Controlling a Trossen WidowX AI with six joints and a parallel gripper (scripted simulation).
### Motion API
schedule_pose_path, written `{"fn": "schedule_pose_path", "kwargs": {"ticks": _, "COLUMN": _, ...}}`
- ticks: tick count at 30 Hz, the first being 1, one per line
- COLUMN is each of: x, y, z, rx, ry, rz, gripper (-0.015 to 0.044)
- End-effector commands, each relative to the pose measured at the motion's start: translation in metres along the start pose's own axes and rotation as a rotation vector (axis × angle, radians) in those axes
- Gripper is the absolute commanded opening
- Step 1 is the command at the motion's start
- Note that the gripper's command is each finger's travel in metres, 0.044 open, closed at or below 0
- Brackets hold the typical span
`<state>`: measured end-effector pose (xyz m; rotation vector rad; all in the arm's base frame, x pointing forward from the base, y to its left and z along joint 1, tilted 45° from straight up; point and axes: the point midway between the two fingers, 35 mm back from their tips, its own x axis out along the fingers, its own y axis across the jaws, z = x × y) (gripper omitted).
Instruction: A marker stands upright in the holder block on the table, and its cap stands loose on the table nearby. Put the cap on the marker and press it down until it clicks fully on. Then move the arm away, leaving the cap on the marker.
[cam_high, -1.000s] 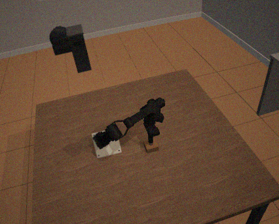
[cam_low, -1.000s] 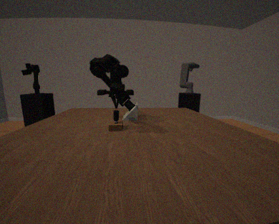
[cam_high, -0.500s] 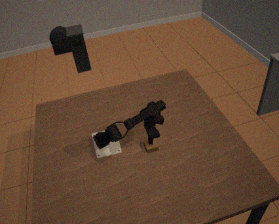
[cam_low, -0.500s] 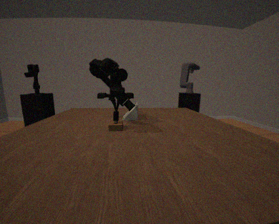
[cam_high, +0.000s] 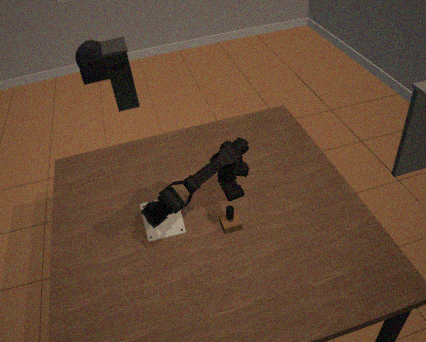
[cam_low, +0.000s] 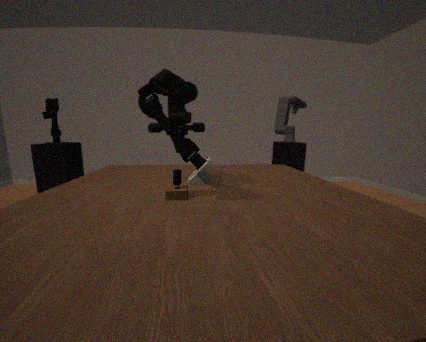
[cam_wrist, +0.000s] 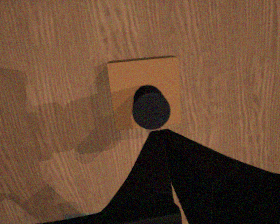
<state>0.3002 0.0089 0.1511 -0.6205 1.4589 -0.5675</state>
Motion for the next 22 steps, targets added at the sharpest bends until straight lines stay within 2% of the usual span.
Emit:
{"fn": "schedule_pose_path", "kwargs": {"ticks": 1, "x": -0.0267, "y": -0.0011, "z": -0.0026, "rx": -0.015, "ry": -0.023, "rz": 0.011, "gripper": 0.0000}}
{"fn": "schedule_pose_path", "kwargs": {"ticks": 3, "x": -0.0267, "y": -0.0011, "z": -0.0026, "rx": -0.015, "ry": -0.023, "rz": 0.011, "gripper": 0.0000}}
{"fn": "schedule_pose_path", "kwargs": {"ticks": 19, "x": -0.0267, "y": -0.0011, "z": -0.0026, "rx": -0.015, "ry": -0.023, "rz": 0.011, "gripper": 0.0420}}
{"fn": "schedule_pose_path", "kwargs": {"ticks": 20, "x": -0.0267, "y": -0.0011, "z": -0.0026, "rx": -0.015, "ry": -0.023, "rz": 0.011, "gripper": 0.0440}}
{"fn": "schedule_pose_path", "kwargs": {"ticks": 22, "x": -0.0267, "y": -0.0011, "z": -0.0026, "rx": -0.015, "ry": -0.023, "rz": 0.011, "gripper": 0.0440}}
